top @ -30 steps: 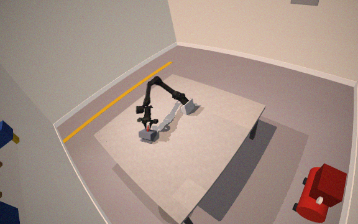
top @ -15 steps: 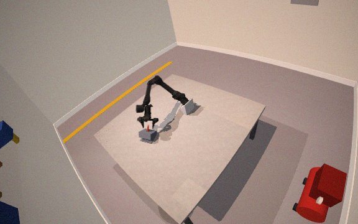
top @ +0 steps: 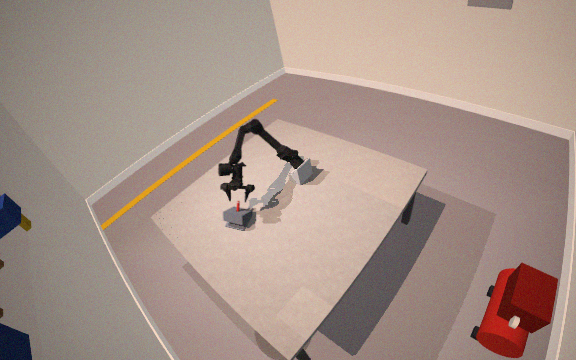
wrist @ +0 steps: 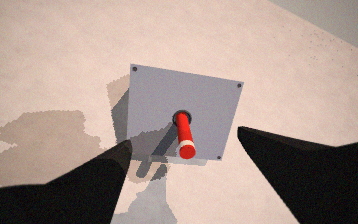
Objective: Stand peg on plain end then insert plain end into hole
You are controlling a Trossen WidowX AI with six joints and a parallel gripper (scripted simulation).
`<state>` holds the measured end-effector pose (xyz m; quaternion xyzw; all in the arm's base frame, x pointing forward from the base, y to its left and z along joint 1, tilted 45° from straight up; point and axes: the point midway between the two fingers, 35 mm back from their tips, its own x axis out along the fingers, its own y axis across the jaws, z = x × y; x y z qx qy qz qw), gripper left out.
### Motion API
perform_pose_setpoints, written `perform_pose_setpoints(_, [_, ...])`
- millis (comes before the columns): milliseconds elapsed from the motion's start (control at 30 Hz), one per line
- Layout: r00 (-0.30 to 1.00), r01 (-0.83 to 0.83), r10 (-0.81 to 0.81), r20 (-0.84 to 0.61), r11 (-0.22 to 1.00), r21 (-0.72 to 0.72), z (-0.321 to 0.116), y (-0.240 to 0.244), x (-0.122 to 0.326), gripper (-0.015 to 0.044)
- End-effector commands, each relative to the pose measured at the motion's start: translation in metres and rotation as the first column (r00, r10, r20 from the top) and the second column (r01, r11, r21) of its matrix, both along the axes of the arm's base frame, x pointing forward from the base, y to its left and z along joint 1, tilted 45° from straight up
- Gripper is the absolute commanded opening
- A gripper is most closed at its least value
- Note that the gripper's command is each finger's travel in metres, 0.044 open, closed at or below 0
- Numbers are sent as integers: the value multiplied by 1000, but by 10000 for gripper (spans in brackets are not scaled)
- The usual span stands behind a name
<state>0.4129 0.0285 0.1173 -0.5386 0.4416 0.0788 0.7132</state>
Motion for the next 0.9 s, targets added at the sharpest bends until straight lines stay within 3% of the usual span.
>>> perform_pose_setpoints(0, [1000,3,-3,7,1000,2,8,4,-5,440])
perform_pose_setpoints(867, [1000,-3,3,2,1000,2,42,25,-37,440])
